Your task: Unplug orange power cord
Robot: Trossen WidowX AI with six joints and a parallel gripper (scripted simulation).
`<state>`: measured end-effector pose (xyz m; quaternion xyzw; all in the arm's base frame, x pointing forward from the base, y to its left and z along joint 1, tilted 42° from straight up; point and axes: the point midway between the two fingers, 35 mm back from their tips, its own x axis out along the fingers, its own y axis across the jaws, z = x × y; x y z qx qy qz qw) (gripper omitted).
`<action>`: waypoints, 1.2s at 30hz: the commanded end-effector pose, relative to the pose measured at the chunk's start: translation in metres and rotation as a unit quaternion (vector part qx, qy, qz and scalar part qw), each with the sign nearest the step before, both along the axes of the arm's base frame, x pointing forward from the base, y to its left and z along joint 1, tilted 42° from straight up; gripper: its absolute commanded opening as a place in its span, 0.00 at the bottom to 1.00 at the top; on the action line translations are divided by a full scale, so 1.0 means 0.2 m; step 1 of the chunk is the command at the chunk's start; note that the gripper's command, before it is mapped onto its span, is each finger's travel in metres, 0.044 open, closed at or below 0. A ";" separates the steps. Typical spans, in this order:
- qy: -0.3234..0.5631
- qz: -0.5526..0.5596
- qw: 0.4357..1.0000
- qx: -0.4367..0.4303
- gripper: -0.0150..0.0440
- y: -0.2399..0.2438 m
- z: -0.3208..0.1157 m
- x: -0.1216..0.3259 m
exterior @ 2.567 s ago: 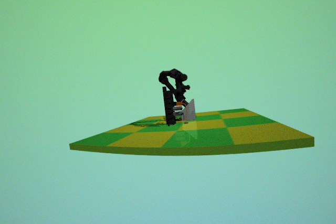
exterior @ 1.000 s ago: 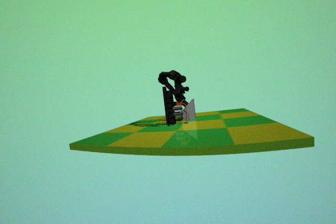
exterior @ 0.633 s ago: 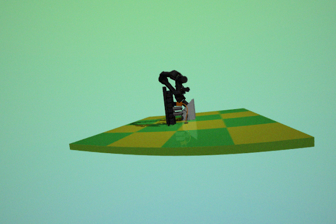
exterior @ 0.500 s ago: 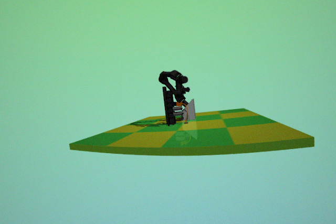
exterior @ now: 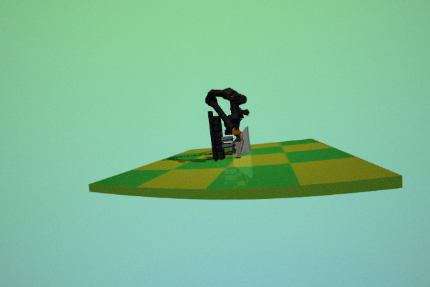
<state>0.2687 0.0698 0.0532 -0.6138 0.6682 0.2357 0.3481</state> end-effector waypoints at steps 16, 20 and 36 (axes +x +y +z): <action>0.002 0.006 1.000 0.000 1.00 0.06 -0.03 0.03; 0.001 0.006 1.000 0.000 1.00 0.22 -0.13 0.05; 0.001 0.006 1.000 0.000 1.00 0.23 -0.13 0.05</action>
